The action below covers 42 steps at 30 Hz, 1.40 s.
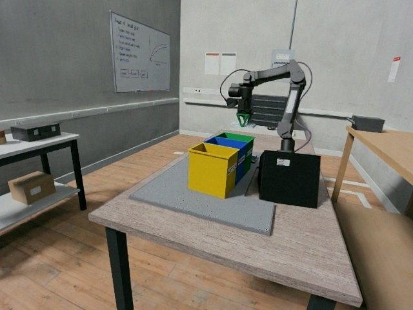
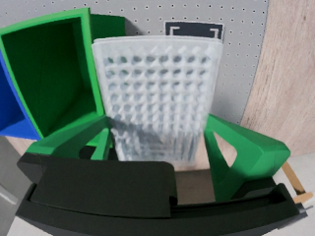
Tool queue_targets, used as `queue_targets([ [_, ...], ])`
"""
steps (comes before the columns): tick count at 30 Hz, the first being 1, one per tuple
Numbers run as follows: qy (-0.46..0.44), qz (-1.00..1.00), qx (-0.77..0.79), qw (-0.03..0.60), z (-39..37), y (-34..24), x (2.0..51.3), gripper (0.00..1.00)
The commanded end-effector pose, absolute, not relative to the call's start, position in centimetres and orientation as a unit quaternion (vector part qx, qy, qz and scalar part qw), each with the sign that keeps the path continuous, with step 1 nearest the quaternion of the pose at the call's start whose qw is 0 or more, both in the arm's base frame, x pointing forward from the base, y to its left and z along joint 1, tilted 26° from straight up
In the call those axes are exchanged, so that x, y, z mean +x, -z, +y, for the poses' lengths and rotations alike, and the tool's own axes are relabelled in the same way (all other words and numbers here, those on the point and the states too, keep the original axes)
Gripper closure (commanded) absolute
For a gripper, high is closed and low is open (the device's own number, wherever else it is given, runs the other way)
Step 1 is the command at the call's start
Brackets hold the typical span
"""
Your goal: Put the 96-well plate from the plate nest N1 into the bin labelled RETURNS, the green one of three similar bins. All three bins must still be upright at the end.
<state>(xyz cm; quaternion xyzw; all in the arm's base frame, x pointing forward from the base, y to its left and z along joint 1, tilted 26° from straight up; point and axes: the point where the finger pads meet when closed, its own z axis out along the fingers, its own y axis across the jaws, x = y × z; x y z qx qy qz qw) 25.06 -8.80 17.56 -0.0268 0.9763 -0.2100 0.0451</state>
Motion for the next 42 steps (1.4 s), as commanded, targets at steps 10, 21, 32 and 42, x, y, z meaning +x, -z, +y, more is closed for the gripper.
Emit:
queue_targets([
  [10,0.219,0.975,-0.016,0.040,-5.5,-16.1,24.9,1.00],
  [21,0.220,0.974,-0.014,0.050,-2.8,-15.1,25.1,1.00],
  [32,0.215,0.974,-0.011,0.064,0.8,-13.9,25.6,1.00],
  [42,0.207,0.976,-0.009,0.072,3.7,-13.0,26.3,1.00],
])
